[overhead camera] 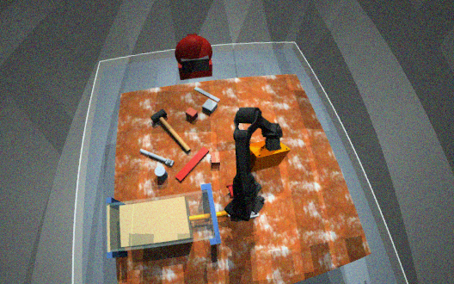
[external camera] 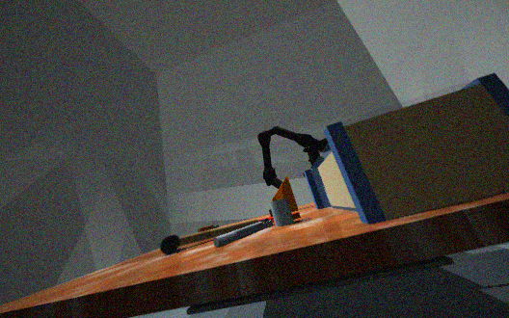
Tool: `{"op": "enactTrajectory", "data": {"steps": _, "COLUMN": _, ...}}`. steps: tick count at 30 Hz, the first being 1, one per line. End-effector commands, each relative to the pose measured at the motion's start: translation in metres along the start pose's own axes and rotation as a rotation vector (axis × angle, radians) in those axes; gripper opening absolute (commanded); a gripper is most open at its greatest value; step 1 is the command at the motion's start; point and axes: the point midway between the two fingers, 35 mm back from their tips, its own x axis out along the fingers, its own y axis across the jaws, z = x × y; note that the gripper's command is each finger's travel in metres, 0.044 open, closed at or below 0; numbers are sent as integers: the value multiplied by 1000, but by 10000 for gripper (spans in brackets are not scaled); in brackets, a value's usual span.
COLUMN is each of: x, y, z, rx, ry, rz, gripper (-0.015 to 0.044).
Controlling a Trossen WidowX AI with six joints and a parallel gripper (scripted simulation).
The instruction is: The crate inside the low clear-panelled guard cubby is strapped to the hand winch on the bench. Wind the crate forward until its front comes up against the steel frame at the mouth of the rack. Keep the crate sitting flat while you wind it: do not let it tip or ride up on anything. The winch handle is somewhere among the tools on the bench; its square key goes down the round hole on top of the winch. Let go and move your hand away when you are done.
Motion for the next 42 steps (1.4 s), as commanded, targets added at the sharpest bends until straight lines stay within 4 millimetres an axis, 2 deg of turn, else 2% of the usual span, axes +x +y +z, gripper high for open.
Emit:
{"op": "enactTrajectory", "data": {"steps": 1, "x": 2, "y": -1, "z": 1, "rx": -20, "ry": -1, "rz": -3, "gripper": 0}}
{"op": "enactTrajectory", "data": {"steps": 23, "x": 7, "y": 5, "z": 2, "rx": 63, "ry": 2, "rz": 5, "gripper": 0}}
{"op": "enactTrajectory", "data": {"steps": 42, "x": 7, "y": 2, "z": 2, "rx": -8, "ry": 0, "rz": -2, "gripper": 0}}
